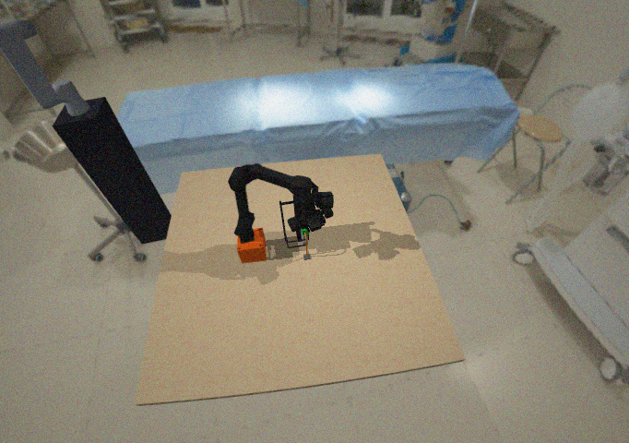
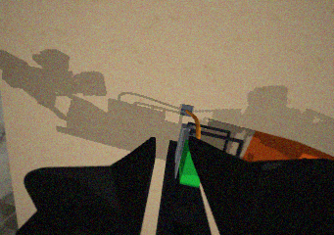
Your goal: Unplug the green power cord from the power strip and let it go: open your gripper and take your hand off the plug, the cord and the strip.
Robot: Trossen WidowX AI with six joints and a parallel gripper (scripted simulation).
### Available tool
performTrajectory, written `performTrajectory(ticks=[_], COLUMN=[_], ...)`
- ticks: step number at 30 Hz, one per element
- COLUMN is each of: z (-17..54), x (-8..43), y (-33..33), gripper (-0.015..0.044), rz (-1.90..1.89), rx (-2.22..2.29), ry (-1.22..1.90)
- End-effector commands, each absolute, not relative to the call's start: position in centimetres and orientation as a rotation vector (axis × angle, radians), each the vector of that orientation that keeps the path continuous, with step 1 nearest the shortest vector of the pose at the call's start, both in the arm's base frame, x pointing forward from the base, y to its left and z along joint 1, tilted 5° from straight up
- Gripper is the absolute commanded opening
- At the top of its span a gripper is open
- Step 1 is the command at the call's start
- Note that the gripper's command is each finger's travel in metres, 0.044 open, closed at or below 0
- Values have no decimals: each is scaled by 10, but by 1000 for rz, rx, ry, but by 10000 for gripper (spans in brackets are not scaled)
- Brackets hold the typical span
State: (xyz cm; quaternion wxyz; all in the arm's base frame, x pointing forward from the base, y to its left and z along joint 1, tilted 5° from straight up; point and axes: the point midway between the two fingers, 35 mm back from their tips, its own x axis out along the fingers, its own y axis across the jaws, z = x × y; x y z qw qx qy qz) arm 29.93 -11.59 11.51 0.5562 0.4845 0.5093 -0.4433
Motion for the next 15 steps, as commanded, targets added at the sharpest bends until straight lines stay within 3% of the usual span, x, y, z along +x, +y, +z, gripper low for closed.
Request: performTrajectory(ticks=[1, 15], z=[99, 99], x=[269, 271], y=[-126, -118], gripper=[160, 160], rz=[-1244, -1244], rx=[1277, 1277], ry=[1249, 1250])
